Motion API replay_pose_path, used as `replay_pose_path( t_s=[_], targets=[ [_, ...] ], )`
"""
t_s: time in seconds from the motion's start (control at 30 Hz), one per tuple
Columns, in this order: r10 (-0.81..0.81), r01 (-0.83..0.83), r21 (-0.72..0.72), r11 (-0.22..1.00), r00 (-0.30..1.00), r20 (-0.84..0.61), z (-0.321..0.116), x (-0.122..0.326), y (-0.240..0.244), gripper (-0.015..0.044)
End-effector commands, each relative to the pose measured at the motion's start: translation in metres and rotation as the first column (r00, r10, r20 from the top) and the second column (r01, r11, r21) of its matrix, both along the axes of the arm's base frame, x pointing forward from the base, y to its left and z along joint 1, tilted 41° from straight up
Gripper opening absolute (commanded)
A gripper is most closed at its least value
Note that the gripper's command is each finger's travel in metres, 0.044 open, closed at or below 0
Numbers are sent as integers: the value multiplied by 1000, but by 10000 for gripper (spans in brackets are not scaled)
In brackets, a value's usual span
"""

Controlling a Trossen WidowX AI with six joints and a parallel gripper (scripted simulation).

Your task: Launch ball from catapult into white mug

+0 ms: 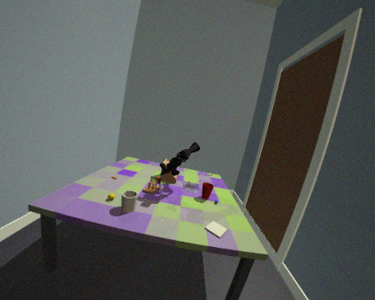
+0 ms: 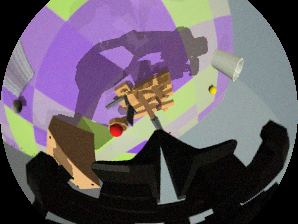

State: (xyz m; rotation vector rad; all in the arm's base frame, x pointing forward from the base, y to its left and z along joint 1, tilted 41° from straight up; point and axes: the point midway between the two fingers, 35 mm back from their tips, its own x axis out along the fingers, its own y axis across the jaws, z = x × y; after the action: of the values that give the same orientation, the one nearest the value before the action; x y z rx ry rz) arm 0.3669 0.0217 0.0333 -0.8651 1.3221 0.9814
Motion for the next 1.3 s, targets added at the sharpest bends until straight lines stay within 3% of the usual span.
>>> replay_pose_path(
  t_s=[0.0,0.3,1.27],
  targets=[
    [124,-125,-45,991,991,-43,-2,-25,3,0],
    [366,-381,-106,918,920,-141,-2,-75,5,0],
    [371,-386,-106,916,918,-142,-28,-75,29,0]
  ],
)
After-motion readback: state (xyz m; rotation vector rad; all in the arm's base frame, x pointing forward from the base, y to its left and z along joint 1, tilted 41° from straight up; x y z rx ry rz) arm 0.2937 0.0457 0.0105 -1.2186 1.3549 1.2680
